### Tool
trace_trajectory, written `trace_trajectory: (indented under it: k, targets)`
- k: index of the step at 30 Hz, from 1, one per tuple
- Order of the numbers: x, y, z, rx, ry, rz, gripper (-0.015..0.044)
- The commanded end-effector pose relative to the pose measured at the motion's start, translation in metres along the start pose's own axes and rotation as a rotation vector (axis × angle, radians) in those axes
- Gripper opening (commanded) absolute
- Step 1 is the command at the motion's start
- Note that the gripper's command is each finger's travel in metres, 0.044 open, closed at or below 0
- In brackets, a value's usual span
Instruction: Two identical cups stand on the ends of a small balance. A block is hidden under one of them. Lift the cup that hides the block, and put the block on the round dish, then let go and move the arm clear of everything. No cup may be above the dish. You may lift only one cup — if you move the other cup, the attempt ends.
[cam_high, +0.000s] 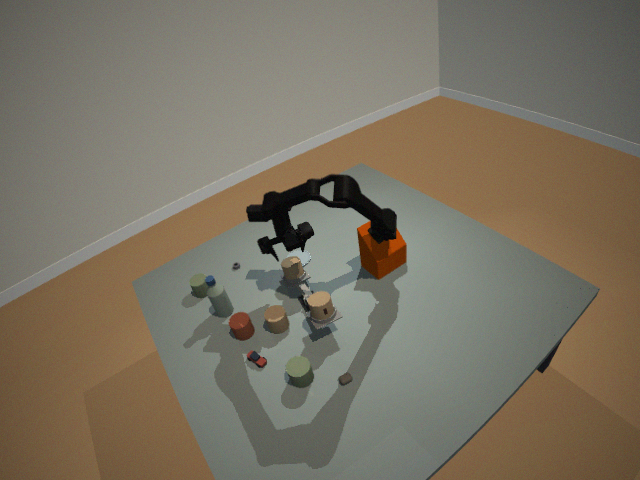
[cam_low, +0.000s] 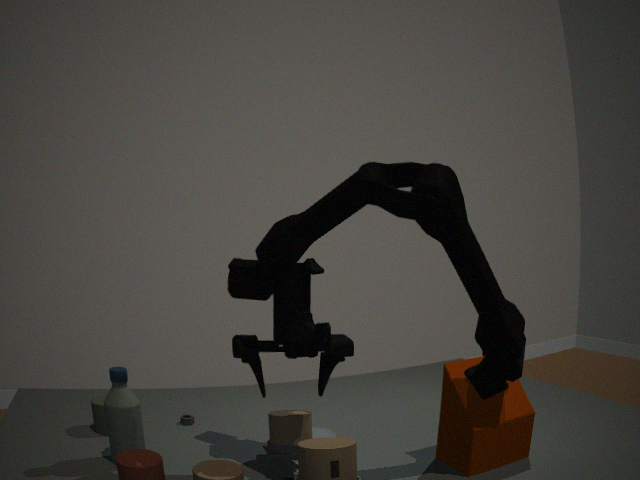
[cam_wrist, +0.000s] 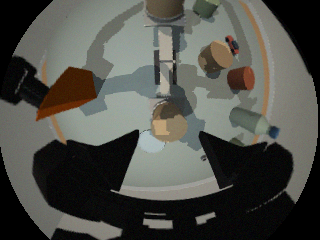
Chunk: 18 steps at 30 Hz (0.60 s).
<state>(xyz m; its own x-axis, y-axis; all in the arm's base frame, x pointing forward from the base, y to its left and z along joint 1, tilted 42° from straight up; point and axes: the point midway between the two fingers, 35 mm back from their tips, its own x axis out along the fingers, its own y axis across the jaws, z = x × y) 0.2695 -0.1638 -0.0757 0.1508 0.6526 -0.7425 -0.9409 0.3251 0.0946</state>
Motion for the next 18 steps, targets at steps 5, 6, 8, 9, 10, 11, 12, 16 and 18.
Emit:
trace_trajectory:
  k: [5,6,8,9,10,11,12,16,18]
  targets:
    - [0.003,-0.004,-0.005,-0.047,0.009,0.015,0.044]
    - [0.005,-0.004,-0.005,-0.047,0.009,0.015,0.044]
    - [0.016,-0.003,-0.005,-0.047,0.009,0.015,0.044]
    - [0.018,-0.003,-0.005,-0.047,0.009,0.015,0.044]
    - [0.018,-0.003,-0.005,-0.047,0.009,0.015,0.044]
    - [0.018,-0.003,-0.005,-0.047,0.009,0.015,0.044]
    - [0.018,-0.003,-0.005,-0.047,0.009,0.015,0.044]
    - [0.022,-0.004,-0.005,-0.047,0.009,0.015,0.044]
    - [0.025,-0.004,-0.005,-0.047,0.009,0.015,0.044]
